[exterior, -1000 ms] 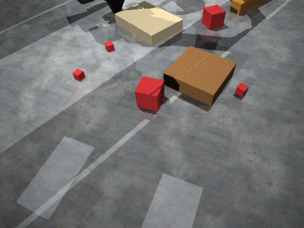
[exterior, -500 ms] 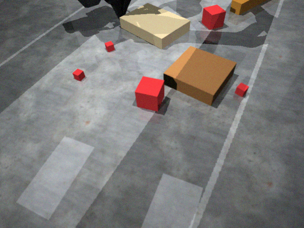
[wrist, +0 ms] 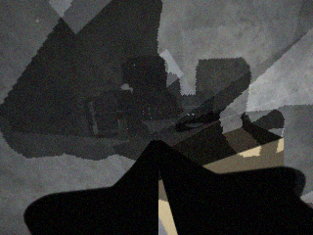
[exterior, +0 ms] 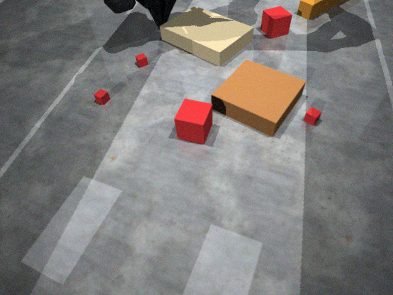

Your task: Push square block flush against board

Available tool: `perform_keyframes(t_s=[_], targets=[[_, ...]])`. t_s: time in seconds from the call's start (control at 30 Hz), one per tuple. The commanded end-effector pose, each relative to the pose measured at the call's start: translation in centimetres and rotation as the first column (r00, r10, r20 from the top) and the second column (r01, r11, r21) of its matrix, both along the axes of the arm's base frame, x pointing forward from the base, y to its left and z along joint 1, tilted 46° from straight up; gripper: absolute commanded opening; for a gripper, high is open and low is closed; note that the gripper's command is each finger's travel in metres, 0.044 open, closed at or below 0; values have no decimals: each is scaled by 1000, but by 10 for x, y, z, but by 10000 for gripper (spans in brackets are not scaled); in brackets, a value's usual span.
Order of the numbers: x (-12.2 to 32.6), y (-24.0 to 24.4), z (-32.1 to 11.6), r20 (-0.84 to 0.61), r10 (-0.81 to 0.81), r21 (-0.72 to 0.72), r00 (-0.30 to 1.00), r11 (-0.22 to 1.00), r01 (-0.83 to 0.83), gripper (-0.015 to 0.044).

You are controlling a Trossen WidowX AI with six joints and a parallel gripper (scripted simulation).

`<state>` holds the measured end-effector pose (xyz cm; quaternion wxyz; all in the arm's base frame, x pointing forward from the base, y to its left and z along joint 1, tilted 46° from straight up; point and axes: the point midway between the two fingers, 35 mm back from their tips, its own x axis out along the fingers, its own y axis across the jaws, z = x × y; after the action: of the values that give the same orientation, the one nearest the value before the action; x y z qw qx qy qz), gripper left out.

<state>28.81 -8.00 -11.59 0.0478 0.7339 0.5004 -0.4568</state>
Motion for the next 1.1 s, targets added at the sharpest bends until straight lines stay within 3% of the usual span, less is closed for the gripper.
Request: perform_keyframes(t_s=[0.0, 0.97, 1.07], targets=[[-3, -1, -2, -3, -2, 7, 1000, 1000, 2, 0], [-30, -25, -31, -2, 0, 11, 1000, 1000, 0, 0], [-29, -42, -9, -2, -2, 10, 1000, 1000, 2, 0]])
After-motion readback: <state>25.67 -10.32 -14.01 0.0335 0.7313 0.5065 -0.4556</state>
